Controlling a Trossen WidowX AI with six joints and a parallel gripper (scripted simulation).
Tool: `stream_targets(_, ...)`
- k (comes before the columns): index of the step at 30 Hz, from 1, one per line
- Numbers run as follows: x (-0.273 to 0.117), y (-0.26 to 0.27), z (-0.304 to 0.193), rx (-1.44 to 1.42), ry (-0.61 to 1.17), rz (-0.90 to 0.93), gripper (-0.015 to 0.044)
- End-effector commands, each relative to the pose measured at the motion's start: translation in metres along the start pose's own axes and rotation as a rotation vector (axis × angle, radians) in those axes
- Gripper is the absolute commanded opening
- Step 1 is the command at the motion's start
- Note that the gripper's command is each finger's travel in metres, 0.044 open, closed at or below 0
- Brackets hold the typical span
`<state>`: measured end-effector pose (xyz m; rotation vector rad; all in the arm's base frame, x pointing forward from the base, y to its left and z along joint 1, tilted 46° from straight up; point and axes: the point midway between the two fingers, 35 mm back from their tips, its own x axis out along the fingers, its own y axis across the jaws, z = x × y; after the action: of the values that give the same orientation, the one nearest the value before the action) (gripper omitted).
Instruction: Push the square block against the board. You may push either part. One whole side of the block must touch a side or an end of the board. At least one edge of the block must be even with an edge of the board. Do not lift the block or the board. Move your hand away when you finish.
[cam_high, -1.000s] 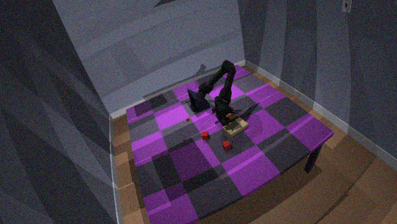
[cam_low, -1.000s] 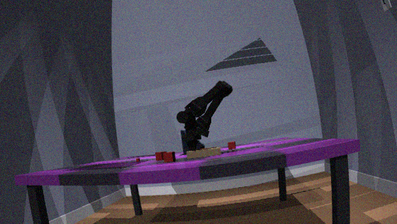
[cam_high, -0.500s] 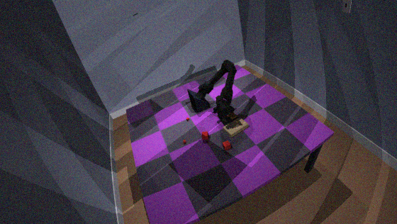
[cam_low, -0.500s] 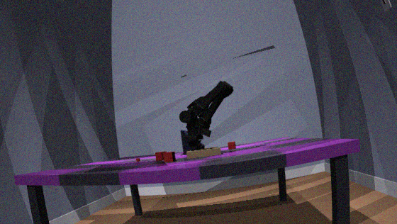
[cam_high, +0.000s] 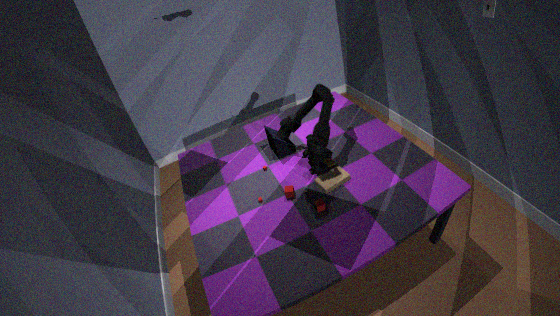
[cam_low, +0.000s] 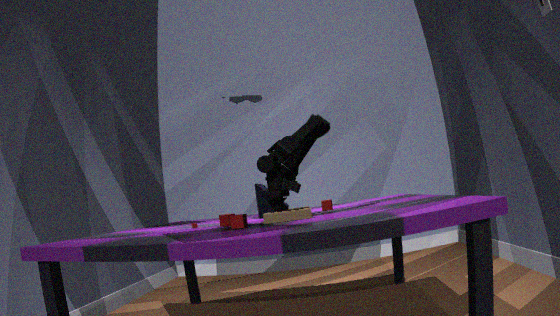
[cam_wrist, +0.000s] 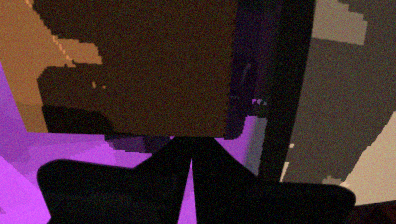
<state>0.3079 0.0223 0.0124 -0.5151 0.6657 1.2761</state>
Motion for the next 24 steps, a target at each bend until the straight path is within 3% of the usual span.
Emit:
stream_targets(1,0.000,0.000,0.005,0.000,-0.004,0.001,0.0000)
stream_targets(24,0.000,-0.001,-0.006,0.000,-0.003,0.001,0.0000)
